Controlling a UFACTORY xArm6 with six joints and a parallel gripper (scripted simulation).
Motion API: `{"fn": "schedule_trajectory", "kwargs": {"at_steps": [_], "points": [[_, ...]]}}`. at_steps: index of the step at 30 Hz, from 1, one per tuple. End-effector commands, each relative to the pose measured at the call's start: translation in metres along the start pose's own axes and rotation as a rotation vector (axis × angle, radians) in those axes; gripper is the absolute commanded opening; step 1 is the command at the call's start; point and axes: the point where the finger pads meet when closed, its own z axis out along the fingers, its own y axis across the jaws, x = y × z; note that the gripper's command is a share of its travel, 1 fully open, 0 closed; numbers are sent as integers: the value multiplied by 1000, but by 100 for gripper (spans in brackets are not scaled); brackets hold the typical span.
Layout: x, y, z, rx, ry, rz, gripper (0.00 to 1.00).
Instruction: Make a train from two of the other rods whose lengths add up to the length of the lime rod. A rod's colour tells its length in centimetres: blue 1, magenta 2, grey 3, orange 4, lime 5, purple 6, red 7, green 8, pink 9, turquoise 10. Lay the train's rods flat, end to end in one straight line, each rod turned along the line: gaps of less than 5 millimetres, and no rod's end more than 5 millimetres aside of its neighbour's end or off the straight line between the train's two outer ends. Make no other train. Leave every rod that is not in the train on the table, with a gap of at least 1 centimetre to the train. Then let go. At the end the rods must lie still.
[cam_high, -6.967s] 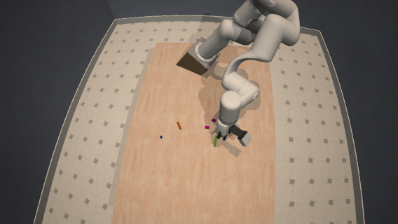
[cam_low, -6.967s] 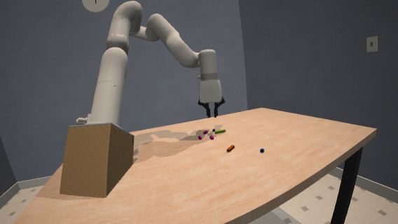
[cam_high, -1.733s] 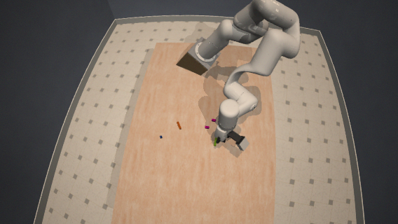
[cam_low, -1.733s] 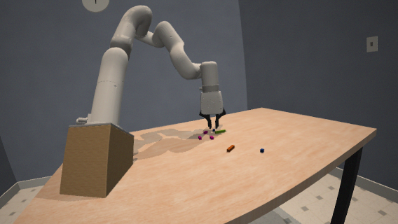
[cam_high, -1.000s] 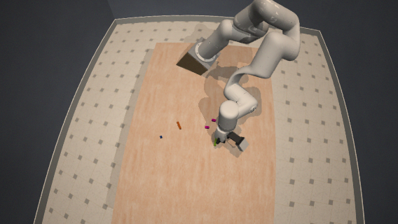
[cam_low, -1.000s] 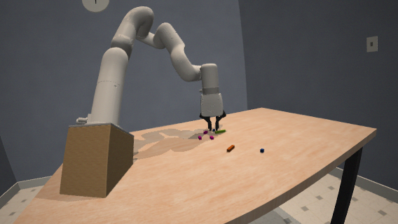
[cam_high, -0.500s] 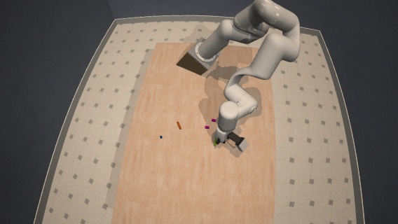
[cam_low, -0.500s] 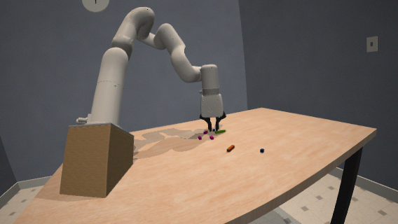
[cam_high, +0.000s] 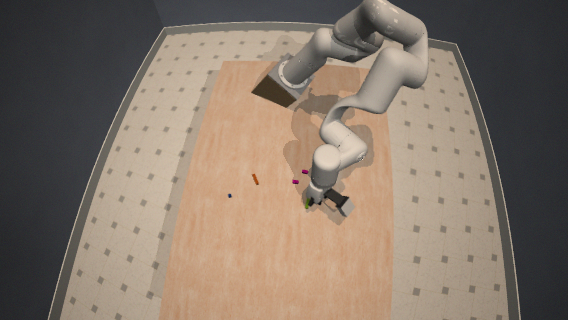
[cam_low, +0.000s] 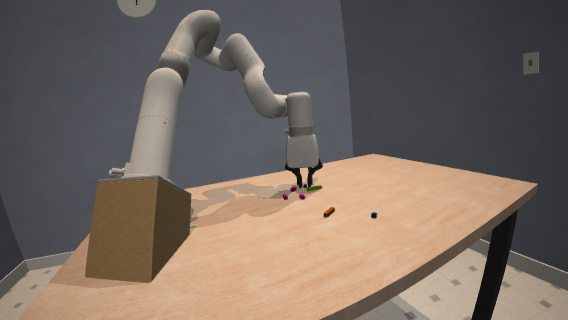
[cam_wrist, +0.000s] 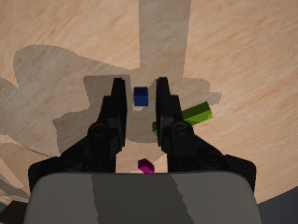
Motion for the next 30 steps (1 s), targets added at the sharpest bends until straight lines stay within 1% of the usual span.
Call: {"fn": "schedule_trajectory", "kwargs": {"at_steps": [1, 15, 16, 30], "points": [[1, 1, -1, -2, 2, -1, 24], [1, 1, -1, -2, 2, -1, 24], [1, 1, -1, -2, 2, -1, 4], [1, 1, -1, -2, 2, -1, 4]]}}
